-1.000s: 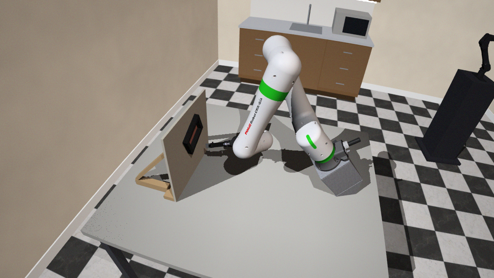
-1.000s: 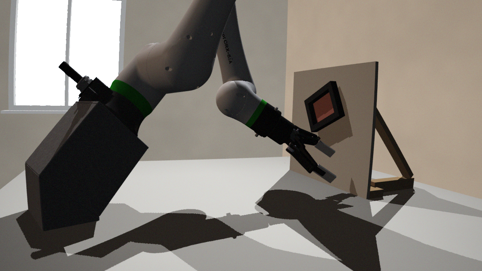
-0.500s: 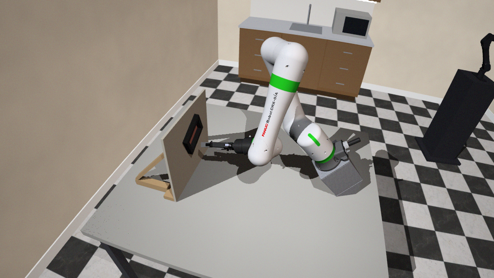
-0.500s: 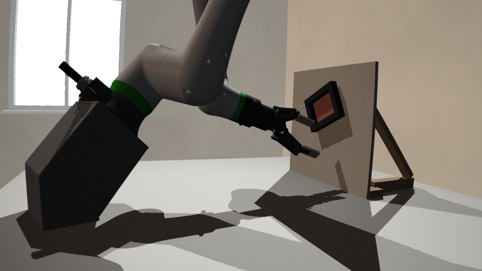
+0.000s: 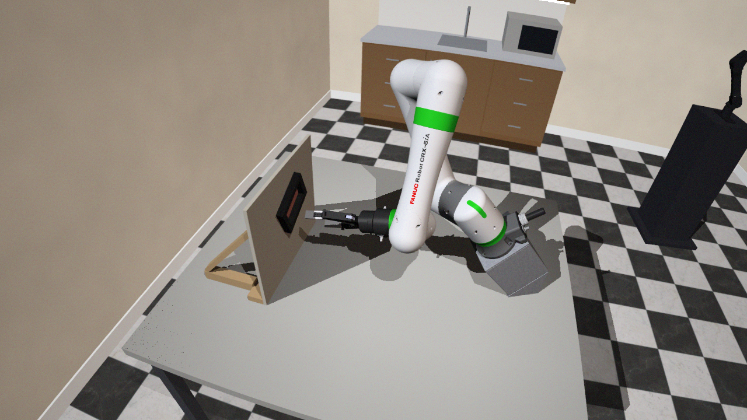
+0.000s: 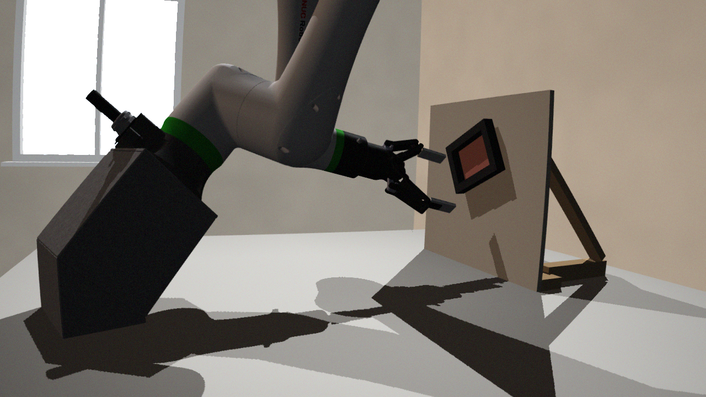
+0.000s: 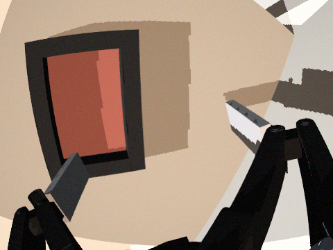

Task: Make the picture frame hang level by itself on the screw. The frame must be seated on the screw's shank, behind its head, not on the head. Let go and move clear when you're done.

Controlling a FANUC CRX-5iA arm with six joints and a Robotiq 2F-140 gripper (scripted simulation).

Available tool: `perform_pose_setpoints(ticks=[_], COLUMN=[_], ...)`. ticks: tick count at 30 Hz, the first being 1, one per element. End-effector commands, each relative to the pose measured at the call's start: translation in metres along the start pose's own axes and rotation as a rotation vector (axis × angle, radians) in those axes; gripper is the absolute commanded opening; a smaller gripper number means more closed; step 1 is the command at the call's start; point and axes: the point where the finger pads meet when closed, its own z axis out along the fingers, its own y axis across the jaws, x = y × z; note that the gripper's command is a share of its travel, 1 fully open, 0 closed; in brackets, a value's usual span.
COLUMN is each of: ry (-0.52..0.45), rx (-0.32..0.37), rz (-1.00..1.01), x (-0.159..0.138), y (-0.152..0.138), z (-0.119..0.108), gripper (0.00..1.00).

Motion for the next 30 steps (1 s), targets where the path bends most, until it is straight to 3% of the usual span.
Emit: perform_pose_setpoints(ticks=[1, 8, 18, 29, 30], ry=[0.000, 0.008, 0.084, 0.088, 0.088], rx=[0.002, 0.026, 0.246, 0.256, 0.256], rz=[0.002, 0.025, 0.282, 0.296, 0.296], x=[0.000, 0.002, 0.033, 0.035, 0.035], y=[-0.001, -0.011, -0.094, -0.097, -0.097], z=[0.000, -0.002, -0.032, -0.034, -0.034], gripper=[1.00, 1.00, 1.00, 1.00, 0.29])
